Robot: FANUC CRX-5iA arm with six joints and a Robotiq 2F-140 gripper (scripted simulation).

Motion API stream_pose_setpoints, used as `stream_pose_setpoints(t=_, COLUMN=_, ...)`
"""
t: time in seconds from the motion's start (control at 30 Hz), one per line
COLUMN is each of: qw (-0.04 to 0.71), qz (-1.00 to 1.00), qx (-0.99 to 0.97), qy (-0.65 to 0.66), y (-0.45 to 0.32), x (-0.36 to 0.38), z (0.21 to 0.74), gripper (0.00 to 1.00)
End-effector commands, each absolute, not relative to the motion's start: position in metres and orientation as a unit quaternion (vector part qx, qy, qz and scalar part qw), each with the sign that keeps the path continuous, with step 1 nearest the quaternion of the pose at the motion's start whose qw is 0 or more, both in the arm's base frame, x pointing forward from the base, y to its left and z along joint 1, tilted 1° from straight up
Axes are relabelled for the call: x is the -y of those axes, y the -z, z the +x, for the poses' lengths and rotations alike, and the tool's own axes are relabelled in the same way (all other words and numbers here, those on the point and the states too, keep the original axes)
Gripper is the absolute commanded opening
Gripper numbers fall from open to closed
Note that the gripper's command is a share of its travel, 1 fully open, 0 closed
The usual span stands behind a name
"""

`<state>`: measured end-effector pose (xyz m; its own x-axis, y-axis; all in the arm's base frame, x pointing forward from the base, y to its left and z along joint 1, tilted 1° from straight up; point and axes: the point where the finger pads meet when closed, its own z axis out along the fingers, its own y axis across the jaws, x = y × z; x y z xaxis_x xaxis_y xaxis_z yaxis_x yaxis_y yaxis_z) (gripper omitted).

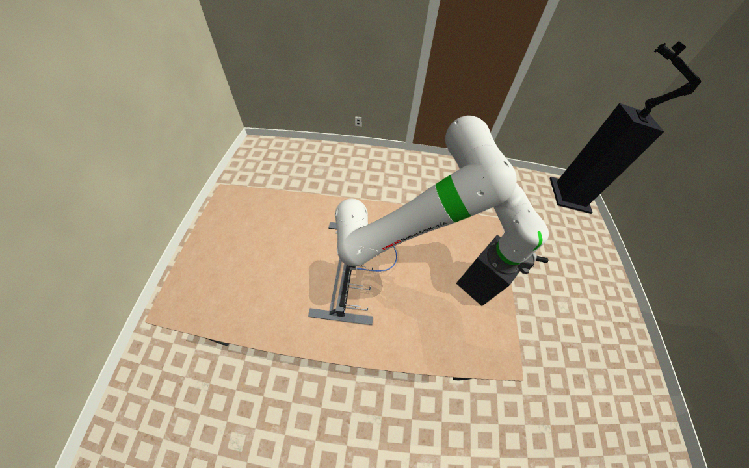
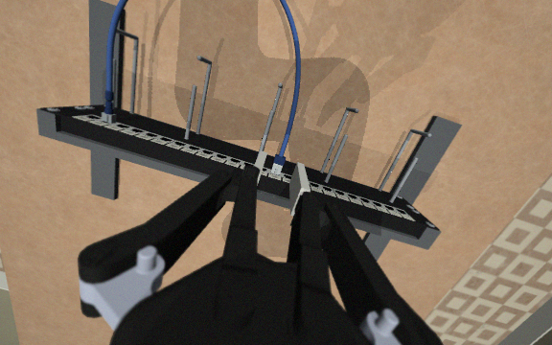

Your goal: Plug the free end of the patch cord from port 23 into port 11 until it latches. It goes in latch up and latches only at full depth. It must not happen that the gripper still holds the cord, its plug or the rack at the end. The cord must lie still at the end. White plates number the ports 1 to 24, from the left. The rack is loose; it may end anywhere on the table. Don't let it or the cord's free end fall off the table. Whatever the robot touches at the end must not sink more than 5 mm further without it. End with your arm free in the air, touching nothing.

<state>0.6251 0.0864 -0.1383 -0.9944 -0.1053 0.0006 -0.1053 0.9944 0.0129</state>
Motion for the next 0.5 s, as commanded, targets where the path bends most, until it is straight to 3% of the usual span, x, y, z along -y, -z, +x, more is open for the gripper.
stream_pose_setpoints(t=0.0, qw=0.000, qz=0.053, qx=0.999, qy=0.006, y=0.129, x=-0.086, z=0.625, gripper=0.22)
stream_pose_setpoints(t=0.47, qw=0.000, qz=0.053, qx=0.999, qy=0.006, y=0.096, x=-0.086, z=0.625, gripper=0.22)
